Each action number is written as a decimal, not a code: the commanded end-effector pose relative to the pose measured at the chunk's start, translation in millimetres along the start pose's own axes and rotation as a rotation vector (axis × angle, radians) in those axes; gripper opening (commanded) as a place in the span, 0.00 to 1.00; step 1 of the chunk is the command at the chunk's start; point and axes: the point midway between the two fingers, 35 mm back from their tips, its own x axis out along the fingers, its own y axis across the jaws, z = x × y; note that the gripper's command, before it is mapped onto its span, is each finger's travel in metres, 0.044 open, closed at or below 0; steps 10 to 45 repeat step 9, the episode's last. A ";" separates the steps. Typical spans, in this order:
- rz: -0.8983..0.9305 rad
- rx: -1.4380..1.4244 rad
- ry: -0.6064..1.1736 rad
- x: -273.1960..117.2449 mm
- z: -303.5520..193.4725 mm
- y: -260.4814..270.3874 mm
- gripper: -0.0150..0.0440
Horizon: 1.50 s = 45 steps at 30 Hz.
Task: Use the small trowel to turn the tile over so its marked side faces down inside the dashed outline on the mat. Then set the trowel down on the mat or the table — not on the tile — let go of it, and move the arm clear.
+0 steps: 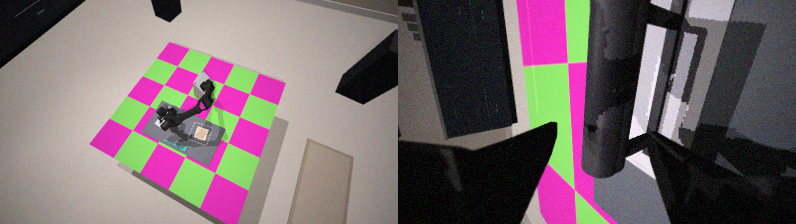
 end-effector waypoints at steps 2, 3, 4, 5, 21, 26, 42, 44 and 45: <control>-0.001 0.002 -0.002 -13.4 1.8 0.7 0.76; -0.001 0.001 -0.001 -18.6 4.9 5.8 0.76; 0.000 0.001 -0.001 -27.2 10.4 14.1 0.76; 0.000 0.001 0.000 -37.9 18.1 24.4 0.76; 0.004 0.000 0.002 -74.9 52.6 59.5 0.76; 0.004 0.000 0.002 -74.9 52.6 59.5 0.76; 0.004 0.000 0.002 -74.9 52.6 59.5 0.76; 0.004 0.000 0.002 -74.9 52.6 59.5 0.76; 0.004 0.000 0.002 -74.9 52.6 59.5 0.76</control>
